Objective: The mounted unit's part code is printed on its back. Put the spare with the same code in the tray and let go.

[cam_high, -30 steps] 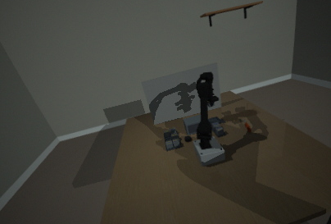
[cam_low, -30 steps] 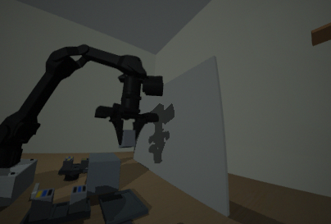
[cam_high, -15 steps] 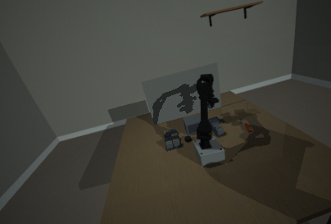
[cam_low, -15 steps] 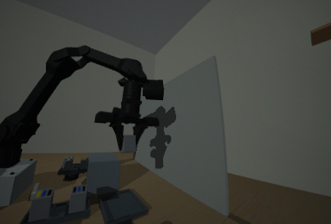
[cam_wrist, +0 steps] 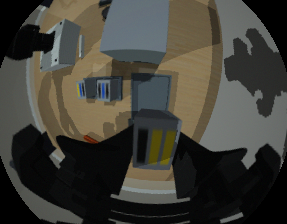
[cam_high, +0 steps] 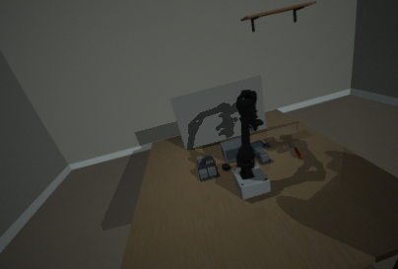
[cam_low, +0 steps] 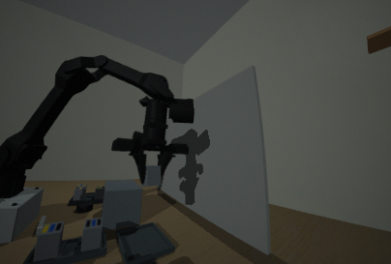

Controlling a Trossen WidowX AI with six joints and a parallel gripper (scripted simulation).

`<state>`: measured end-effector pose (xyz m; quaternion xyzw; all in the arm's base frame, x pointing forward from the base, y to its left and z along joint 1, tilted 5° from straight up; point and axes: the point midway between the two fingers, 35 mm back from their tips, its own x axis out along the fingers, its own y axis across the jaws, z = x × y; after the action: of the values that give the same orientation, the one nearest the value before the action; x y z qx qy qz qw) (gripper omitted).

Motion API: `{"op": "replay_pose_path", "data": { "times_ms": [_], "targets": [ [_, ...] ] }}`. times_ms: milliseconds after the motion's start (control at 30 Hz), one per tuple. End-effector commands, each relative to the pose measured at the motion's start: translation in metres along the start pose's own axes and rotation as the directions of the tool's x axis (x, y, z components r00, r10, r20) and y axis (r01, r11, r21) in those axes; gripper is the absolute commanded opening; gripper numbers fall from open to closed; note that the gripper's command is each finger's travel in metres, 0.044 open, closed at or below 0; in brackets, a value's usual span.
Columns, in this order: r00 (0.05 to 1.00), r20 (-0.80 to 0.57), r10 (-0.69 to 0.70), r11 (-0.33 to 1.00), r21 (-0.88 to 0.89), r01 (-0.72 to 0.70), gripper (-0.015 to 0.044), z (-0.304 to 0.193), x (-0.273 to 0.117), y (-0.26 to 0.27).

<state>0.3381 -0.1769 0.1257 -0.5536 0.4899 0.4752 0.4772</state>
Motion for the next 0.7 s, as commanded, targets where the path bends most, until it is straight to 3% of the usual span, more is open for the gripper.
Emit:
{"op": "replay_pose_path", "data": {
  "times_ms": [0,667],
  "targets": [
    [1.0,0.005,0.002,1.0,-0.004,-0.002,0.0,0.001,0.005,0.0],
    [1.0,0.005,0.002,1.0,-0.004,-0.002,0.0,0.0,0.025,-0.001]
  ]
}}
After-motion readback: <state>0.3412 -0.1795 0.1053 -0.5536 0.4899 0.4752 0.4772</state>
